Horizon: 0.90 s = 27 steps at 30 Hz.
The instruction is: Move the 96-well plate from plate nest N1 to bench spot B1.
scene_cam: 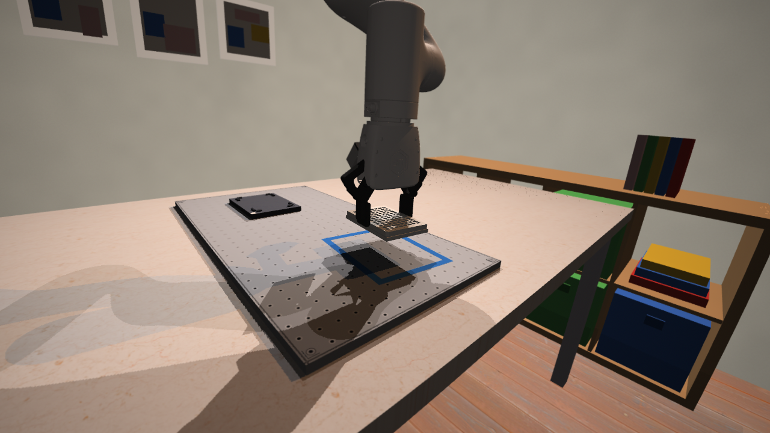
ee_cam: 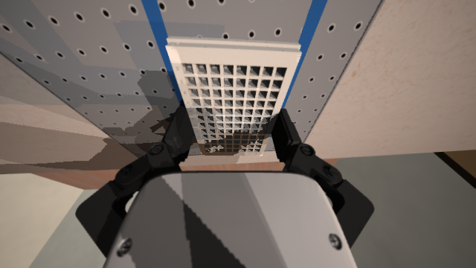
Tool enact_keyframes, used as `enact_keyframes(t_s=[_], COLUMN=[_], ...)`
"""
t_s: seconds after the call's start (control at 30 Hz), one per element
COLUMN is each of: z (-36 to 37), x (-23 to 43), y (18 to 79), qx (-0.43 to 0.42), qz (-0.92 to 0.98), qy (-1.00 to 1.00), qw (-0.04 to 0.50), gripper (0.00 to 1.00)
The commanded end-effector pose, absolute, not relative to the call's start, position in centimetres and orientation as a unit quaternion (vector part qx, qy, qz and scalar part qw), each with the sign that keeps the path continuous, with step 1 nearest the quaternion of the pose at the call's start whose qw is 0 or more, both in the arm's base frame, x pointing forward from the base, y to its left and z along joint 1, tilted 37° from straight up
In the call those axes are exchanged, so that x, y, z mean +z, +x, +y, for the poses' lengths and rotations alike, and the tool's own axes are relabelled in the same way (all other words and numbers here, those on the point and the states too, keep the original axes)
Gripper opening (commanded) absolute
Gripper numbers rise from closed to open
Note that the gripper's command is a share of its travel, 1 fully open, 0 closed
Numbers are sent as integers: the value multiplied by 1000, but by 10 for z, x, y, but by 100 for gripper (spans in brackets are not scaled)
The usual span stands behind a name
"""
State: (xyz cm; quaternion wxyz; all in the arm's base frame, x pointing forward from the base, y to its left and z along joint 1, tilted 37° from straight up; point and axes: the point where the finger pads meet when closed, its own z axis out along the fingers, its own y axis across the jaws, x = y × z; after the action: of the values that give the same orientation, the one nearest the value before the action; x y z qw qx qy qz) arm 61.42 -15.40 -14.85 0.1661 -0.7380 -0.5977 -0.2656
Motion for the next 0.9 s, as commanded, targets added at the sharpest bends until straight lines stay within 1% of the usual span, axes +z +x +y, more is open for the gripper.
enact_keyframes(t_s=[0.0,0.87], z=[-151,-135], x=[-153,-176], y=[616,622], qx=[-266,-266], qz=[-598,-598], qy=[-738,-738], qw=[165,165], gripper=[0,0])
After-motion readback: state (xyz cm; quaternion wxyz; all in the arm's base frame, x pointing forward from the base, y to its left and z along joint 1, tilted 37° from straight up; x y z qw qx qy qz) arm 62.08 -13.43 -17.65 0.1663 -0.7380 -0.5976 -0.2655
